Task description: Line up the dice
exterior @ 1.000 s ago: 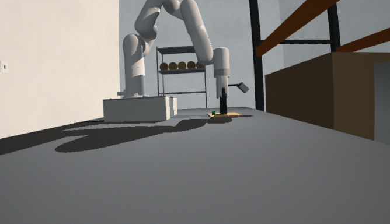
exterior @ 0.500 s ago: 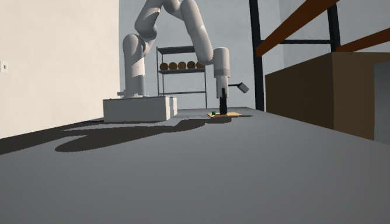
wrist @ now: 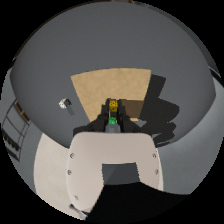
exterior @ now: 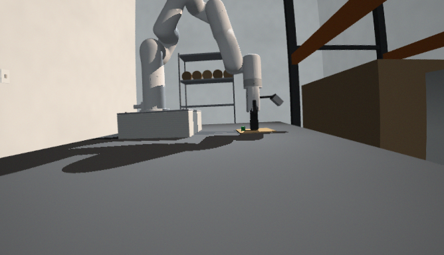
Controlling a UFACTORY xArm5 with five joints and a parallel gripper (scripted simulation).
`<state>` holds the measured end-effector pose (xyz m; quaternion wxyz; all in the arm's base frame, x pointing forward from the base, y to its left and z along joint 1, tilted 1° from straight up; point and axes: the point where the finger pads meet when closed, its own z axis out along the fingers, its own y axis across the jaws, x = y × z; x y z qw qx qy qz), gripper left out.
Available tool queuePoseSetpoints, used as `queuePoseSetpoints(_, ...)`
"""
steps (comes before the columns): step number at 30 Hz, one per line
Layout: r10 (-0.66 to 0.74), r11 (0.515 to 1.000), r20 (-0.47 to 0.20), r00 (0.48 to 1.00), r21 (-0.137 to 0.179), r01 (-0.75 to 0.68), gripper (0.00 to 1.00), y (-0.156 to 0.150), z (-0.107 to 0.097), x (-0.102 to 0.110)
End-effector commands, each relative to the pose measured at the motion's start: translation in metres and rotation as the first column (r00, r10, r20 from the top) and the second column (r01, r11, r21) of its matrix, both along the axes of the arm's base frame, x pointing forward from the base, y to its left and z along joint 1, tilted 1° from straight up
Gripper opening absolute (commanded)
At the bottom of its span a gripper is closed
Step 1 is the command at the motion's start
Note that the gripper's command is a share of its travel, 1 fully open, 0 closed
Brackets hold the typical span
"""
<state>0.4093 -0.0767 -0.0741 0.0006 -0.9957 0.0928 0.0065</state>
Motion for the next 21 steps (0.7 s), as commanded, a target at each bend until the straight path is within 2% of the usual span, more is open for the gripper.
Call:
queuePoseSetpoints(1,0.000,1.000,0.003,1.000,-0.001,0.000,0.11,-0.0003,0.0010,0.0013)
queuePoseSetpoints(9,0.000,1.000,0.003,1.000,-0.001,0.000,0.11,-0.0003,0.0010,0.0013)
queuePoseSetpoints(10,0.000,1.000,0.003,1.000,-0.001,0.000,0.15,-0.0003,0.0010,0.0013)
queuePoseSetpoints(12,0.000,1.000,0.003,1.000,-0.001,0.000,0.15,-0.0003,0.0010,0.0013)
queuePoseSetpoints(13,0.000,1.000,0.003,1.000,-0.001,0.000,0.19,-0.0003,0.0010,0.0013)
queuePoseSetpoints(15,0.000,1.000,0.003,1.000,-0.001,0.000,0.19,-0.0003,0.0010,0.0013)
queuePoseSetpoints(16,0.000,1.000,0.003,1.000,-0.001,0.000,0.23,-0.0003,0.0010,0.0013)
queuePoseSetpoints(21,0.000,1.000,0.003,1.000,-0.001,0.000,0.27,-0.0003,0.0010,0.0013)
